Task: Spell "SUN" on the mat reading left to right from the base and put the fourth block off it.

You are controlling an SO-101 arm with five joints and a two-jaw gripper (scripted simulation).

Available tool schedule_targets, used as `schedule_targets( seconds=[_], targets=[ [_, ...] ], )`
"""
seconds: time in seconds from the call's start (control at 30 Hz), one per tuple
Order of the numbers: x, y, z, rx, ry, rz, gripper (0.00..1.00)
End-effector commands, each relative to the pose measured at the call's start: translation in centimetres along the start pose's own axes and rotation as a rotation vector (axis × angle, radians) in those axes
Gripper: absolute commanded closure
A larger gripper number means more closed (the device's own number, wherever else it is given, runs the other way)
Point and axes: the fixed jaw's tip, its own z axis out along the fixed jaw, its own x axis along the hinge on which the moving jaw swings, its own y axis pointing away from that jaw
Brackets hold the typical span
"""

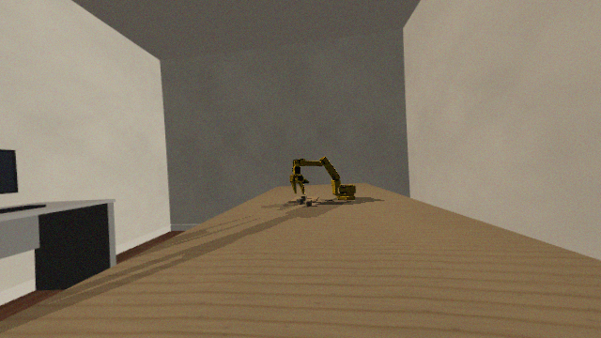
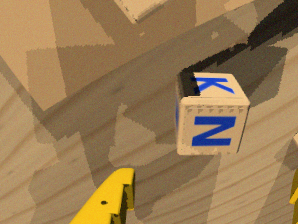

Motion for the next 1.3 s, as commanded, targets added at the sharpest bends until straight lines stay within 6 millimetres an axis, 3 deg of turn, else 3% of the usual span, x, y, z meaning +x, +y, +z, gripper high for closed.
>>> schedule_targets(
  seconds=[0.0, 0.9, 1.27],
  targets=[
    [0.72, 0.30, -1.73, -0.045, 0.072, -0.009, 0.68],
    [0.87, 0.10, -1.88, -0.047, 0.077, -0.018, 0.68],
    [0.87, 0.09, -1.06, -0.040, 0.066, -0.018, 0.68]
  ],
)
